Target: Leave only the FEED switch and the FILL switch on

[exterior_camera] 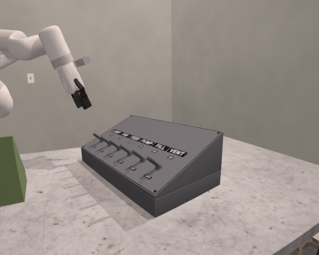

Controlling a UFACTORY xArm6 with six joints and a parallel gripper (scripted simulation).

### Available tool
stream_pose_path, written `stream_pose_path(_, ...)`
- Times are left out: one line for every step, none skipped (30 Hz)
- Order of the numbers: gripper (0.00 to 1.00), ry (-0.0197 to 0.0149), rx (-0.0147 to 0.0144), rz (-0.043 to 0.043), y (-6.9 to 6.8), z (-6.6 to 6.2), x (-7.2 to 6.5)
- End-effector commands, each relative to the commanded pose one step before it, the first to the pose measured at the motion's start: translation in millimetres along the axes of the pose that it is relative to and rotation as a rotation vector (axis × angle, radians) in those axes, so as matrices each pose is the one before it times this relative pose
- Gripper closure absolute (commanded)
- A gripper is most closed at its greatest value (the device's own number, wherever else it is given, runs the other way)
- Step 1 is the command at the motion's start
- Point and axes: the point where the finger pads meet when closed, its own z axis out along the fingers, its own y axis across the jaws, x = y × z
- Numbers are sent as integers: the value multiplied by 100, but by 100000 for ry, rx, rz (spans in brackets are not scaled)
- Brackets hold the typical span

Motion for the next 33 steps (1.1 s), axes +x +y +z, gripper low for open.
stream_pose_path(23, 205, -155, -155, 248, -78, 156)
stream_pose_path(23, 1, 0, 0, 415, 3, 61)
stream_pose_path(23, 4, 7, -1, 588, 7, 75)
stream_pose_path(23, 8, 16, -1, 658, 12, 69)
stream_pose_path(23, 10, 22, -2, 601, 14, 49)
stream_pose_path(23, 0, 0, 0, 0, 0, 0)
stream_pose_path(23, 0, 0, 0, 0, 0, 0)
stream_pose_path(23, 9, 20, -2, 433, 12, 28)
stream_pose_path(23, 5, 11, -1, 212, 7, 11)
stream_pose_path(23, 1, 2, 0, 38, 1, 2)
stream_pose_path(0, 0, 0, 0, 0, 3, 0)
stream_pose_path(0, -1, -1, -1, 0, 17, 0)
stream_pose_path(0, -4, -3, -2, 0, 42, 0)
stream_pose_path(0, -7, -6, -3, 0, 76, 1)
stream_pose_path(0, -12, -11, -4, 0, 116, 0)
stream_pose_path(0, -18, -17, -4, 0, 160, -1)
stream_pose_path(0, -5, -4, -3, 0, 209, 1)
stream_pose_path(0, -1, -1, 1, 0, 256, -1)
stream_pose_path(0, 1, 2, -1, 0, 300, 1)
stream_pose_path(0, -1, -1, 0, 0, 340, 0)
stream_pose_path(0, -1, -1, 1, 0, 375, -1)
stream_pose_path(0, 0, 0, 0, 0, 405, 0)
stream_pose_path(0, 0, 0, 0, 0, 0, 0)
stream_pose_path(0, 0, 0, 0, 0, 0, 0)
stream_pose_path(0, 1, 1, 0, 0, 428, 0)
stream_pose_path(0, 0, 0, 0, 0, 443, 0)
stream_pose_path(0, 0, 0, 0, 0, 447, 0)
stream_pose_path(0, 0, 0, 0, 0, 441, 0)
stream_pose_path(0, 0, 0, 0, 0, 427, 0)
stream_pose_path(0, 0, 0, 0, 0, 406, 0)
stream_pose_path(0, 0, 0, 0, 0, 380, 0)
stream_pose_path(0, -2, -2, 1, 0, 349, -1)
stream_pose_path(0, 2, 2, -1, 0, 312, 1)
